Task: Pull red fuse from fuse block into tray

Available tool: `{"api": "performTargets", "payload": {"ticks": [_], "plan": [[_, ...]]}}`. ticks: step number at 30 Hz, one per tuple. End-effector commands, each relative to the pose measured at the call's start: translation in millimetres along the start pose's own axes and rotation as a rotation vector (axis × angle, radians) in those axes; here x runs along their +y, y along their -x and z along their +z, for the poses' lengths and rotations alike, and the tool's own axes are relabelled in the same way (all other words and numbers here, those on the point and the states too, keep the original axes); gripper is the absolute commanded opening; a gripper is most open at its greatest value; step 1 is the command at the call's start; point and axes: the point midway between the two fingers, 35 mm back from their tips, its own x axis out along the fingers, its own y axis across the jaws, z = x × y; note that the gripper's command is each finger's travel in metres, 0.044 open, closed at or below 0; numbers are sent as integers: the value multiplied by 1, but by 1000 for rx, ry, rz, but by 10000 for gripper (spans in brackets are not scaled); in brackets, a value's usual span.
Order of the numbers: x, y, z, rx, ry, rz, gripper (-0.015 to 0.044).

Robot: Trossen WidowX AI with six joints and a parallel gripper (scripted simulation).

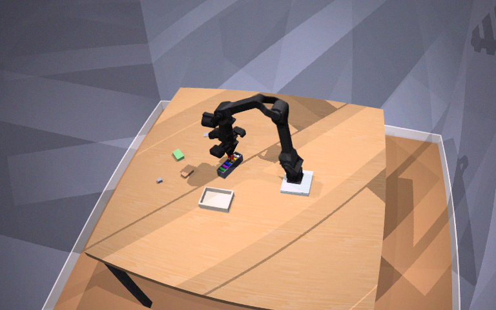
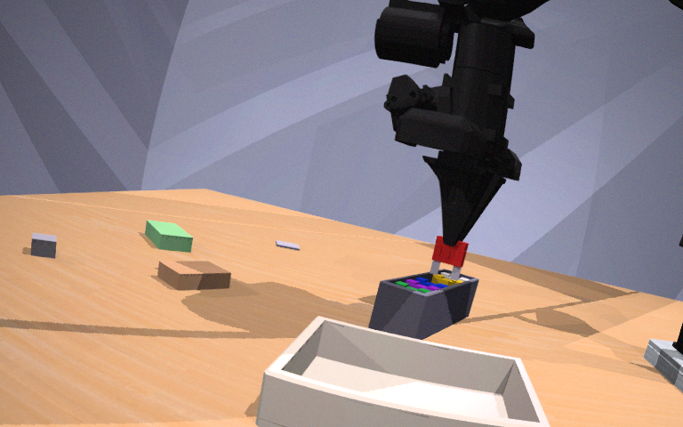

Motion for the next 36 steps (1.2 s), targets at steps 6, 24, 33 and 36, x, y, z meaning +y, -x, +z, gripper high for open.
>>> {"api": "performTargets", "payload": {"ticks": [6,24,33,36], "plan": [[0,14,2,-7,5,-3,0],[44,23,-2,-5,5,-1,0],[92,23,-14,-4,5,2,0],[108,23,-19,-3,4,4,0]]}}
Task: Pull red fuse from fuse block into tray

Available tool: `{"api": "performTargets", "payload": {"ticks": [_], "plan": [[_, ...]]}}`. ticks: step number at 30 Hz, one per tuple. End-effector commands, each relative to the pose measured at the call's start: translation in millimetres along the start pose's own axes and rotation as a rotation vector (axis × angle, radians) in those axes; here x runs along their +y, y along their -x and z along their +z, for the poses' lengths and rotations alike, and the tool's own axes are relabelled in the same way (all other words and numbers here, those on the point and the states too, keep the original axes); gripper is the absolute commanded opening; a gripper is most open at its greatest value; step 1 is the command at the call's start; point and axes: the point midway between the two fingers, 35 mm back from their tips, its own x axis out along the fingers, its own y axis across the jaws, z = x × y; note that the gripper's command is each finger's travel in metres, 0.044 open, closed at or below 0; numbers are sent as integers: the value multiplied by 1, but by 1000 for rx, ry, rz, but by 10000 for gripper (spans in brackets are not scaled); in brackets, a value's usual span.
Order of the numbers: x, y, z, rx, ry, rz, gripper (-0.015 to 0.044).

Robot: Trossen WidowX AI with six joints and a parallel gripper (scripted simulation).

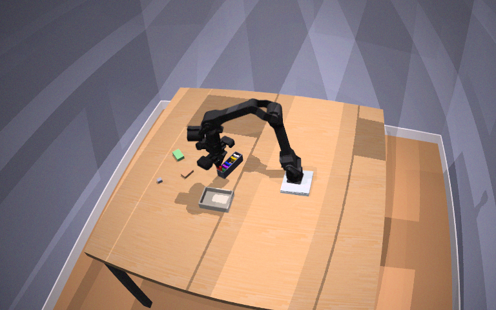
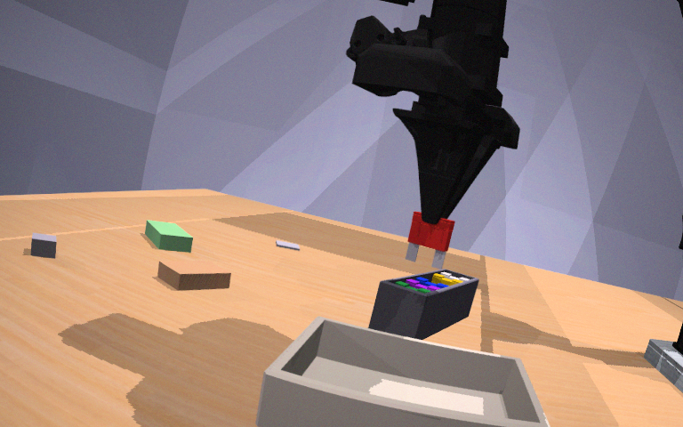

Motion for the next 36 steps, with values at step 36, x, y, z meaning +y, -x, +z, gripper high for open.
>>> {"api": "performTargets", "payload": {"ticks": [36], "plan": [[105,-22,-56,-2,-5,6,0]]}}
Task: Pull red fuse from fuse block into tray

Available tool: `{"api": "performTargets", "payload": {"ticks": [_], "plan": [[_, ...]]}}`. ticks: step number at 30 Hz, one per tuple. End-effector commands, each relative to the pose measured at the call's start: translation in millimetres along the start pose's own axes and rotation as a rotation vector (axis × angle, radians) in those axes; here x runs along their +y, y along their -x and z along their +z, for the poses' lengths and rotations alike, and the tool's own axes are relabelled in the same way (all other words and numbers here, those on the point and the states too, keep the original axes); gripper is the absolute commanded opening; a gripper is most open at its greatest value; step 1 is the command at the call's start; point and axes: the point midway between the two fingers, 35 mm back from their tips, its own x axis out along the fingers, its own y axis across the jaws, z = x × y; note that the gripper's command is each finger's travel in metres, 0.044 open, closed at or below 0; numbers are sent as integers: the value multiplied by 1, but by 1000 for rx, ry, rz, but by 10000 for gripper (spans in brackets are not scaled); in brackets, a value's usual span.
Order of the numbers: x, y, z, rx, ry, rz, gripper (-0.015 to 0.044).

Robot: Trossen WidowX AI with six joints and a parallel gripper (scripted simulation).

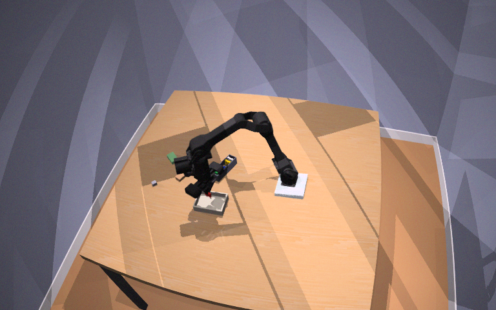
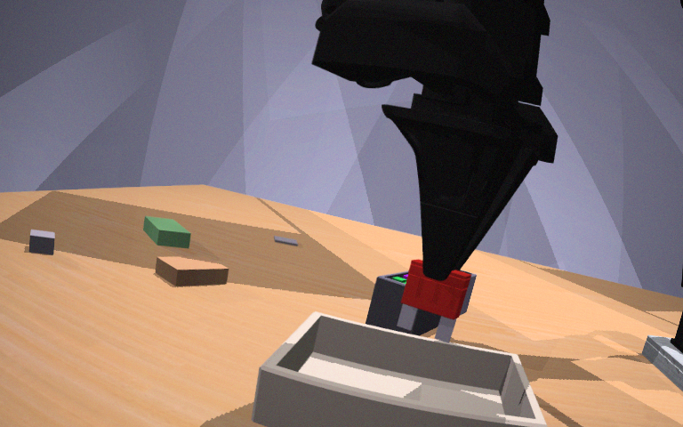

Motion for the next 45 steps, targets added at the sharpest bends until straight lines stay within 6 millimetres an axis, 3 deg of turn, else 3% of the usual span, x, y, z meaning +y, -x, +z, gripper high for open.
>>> {"api": "performTargets", "payload": {"ticks": [1,13,26,31,45], "plan": [[-2,-8,-1,1,-5,-9,0],[-3,-23,-1,1,-5,-9,0],[-1,-18,-1,1,-1,-2,330],[-2,17,-1,1,-5,-9,330],[-2,17,-2,5,0,-6,330]]}}
